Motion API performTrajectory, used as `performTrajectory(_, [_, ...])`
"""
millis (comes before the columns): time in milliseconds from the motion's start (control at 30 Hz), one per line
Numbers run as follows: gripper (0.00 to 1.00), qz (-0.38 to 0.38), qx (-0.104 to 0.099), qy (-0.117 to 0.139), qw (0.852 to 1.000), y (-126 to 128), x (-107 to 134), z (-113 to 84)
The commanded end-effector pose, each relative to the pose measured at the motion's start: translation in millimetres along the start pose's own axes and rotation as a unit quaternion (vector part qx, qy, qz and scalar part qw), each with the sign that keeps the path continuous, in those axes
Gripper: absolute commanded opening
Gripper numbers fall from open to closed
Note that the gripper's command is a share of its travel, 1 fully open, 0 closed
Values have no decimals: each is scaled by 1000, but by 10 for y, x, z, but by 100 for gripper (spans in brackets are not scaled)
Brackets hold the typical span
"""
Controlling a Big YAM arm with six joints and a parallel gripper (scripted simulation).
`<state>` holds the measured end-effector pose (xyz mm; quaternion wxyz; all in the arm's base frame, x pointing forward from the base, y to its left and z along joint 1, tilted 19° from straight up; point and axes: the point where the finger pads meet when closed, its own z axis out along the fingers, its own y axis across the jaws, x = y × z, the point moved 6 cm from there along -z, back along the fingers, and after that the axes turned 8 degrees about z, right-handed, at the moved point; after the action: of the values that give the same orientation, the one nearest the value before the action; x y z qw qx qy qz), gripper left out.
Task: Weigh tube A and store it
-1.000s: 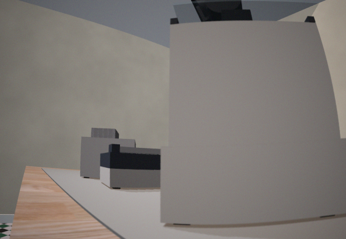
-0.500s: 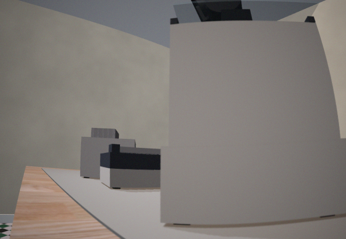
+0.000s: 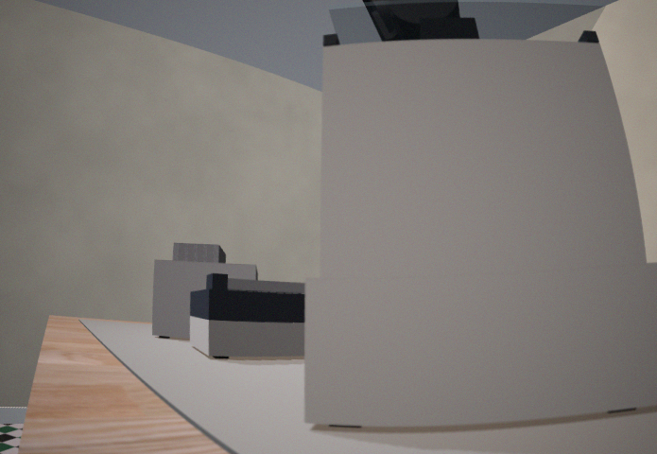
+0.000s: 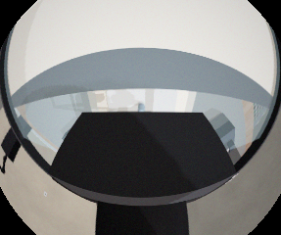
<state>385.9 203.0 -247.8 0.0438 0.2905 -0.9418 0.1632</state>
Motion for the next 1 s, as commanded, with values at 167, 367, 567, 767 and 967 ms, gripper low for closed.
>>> performTrajectory(167, [36,0,2,-10,1000,28,-55,-245])
performTrajectory(367, [36,0,1,-11,1000,30,-58,-352])
performTrajectory(567, [36,5,1,-27,1000,15,-252,-446])
performTrajectory(767, [36,2,1,-29,1000,15,-262,-448])
performTrajectory(967, [36,2,1,-29,1000,15,-262,-448])
